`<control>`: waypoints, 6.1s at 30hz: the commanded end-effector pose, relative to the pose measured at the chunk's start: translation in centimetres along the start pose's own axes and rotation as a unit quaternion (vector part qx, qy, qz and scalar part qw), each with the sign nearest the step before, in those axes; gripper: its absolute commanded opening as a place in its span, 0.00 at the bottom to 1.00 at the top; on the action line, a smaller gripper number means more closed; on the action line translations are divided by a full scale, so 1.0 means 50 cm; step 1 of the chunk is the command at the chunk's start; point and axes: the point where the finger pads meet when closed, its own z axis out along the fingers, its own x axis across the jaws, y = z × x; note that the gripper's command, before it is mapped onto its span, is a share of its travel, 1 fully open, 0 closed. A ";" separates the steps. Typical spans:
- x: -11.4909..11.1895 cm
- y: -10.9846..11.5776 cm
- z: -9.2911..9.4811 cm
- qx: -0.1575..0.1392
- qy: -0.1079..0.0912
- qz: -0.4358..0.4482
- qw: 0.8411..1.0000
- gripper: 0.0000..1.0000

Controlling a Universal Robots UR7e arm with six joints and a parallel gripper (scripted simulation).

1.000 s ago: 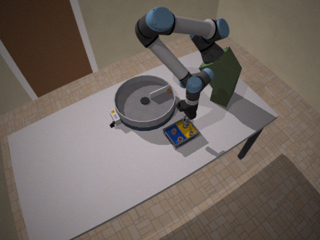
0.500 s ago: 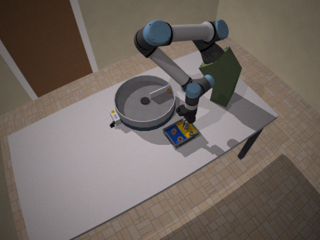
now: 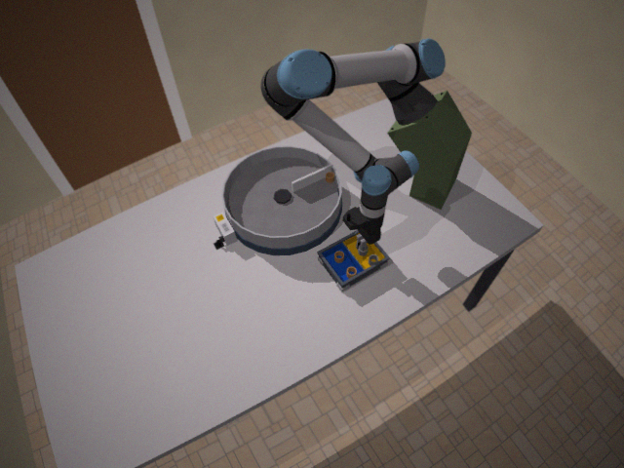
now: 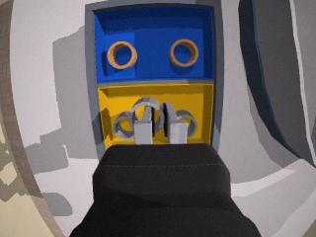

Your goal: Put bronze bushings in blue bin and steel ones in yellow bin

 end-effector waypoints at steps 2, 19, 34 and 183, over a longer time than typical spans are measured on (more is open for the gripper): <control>-0.001 -0.001 0.009 0.001 0.000 0.000 1.000 0.00; -0.002 -0.001 0.022 0.001 0.000 0.000 1.000 0.00; -0.002 -0.001 0.041 0.001 0.000 0.000 1.000 0.00; -0.002 -0.001 0.092 0.001 0.000 0.000 1.000 0.42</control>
